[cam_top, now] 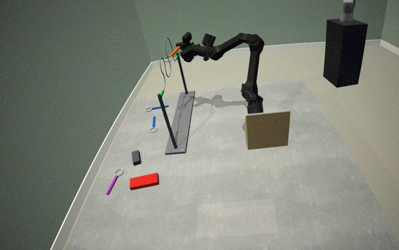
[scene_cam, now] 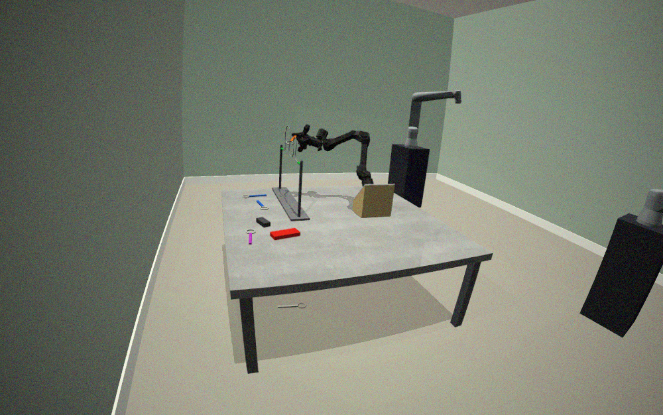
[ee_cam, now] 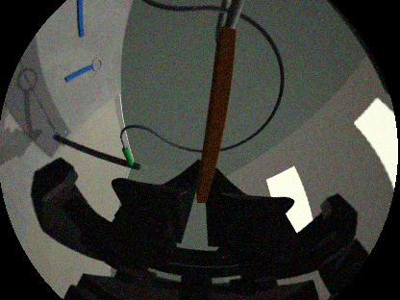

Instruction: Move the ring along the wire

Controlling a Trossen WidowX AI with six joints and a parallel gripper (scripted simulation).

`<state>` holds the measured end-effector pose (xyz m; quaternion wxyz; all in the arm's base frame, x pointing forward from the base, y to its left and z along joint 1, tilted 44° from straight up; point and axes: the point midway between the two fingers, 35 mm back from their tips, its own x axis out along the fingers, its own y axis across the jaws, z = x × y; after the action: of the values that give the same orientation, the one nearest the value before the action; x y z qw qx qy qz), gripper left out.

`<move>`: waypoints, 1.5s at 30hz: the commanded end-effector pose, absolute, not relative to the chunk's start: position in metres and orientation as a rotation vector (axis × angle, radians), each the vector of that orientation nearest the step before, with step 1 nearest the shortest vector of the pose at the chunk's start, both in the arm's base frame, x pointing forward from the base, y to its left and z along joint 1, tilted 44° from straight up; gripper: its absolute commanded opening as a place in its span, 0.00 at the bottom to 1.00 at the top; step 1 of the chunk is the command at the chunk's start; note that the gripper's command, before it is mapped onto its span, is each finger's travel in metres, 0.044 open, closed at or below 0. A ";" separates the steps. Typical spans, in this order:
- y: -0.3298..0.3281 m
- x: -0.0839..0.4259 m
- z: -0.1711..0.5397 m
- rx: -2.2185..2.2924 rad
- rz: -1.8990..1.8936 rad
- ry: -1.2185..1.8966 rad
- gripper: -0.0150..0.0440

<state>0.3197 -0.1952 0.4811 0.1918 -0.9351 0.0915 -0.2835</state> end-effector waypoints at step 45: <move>-0.273 0.305 0.423 -2.139 -0.751 0.360 0.00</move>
<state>0.3069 -0.2645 0.4330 0.3765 -0.8675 0.1322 -0.2969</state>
